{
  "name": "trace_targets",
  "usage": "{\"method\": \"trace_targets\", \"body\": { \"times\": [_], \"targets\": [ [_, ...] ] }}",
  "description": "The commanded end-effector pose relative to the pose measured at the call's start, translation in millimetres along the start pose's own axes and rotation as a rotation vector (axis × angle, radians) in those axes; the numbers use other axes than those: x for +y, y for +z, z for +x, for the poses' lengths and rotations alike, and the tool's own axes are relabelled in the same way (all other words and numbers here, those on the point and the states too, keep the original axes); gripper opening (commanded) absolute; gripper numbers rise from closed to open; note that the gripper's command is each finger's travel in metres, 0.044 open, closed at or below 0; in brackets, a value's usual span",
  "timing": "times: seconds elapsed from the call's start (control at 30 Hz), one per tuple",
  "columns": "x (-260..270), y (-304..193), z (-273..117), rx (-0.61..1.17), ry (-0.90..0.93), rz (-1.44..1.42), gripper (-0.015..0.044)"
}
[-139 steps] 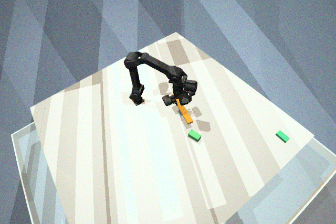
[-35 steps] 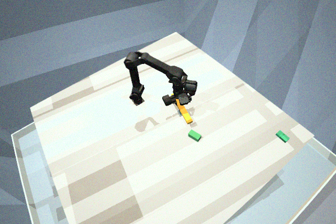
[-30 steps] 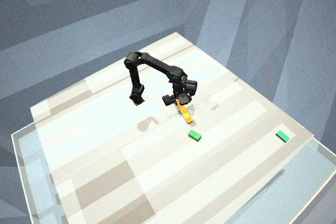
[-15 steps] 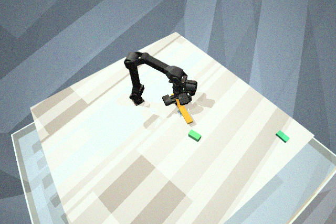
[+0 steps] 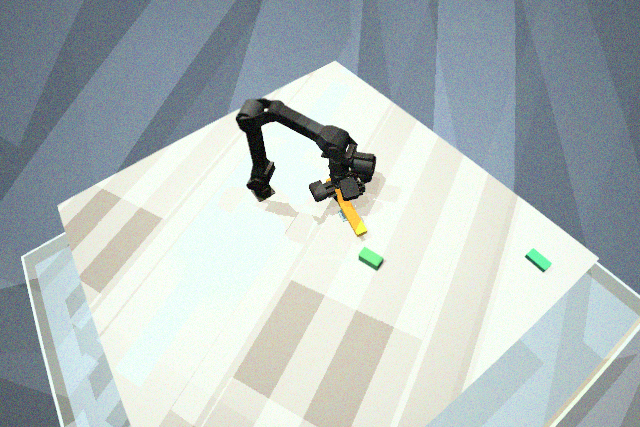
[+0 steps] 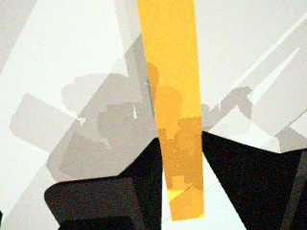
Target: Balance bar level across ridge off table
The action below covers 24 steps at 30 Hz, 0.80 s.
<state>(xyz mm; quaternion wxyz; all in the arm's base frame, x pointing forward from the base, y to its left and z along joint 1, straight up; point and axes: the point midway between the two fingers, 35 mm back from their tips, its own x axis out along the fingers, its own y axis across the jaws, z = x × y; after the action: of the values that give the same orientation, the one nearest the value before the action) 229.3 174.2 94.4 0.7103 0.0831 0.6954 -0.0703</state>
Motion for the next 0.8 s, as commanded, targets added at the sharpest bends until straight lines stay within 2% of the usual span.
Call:
{"method": "trace_targets", "body": {
  "times": [0.0, 0.2, 0.23, 0.77],
  "targets": [
    [0.0, 0.0, 0.0, 0.0, 0.0, 0.0, 0.0],
    [0.0, 0.0, 0.0, 0.0, 0.0, 0.0, 0.0157],
    [0.0, 0.0, 0.0, 0.0, 0.0, 0.0, 0.0167],
    [0.0, 0.0, 0.0, 0.0, 0.0, 0.0, 0.0168]
  ]
}}
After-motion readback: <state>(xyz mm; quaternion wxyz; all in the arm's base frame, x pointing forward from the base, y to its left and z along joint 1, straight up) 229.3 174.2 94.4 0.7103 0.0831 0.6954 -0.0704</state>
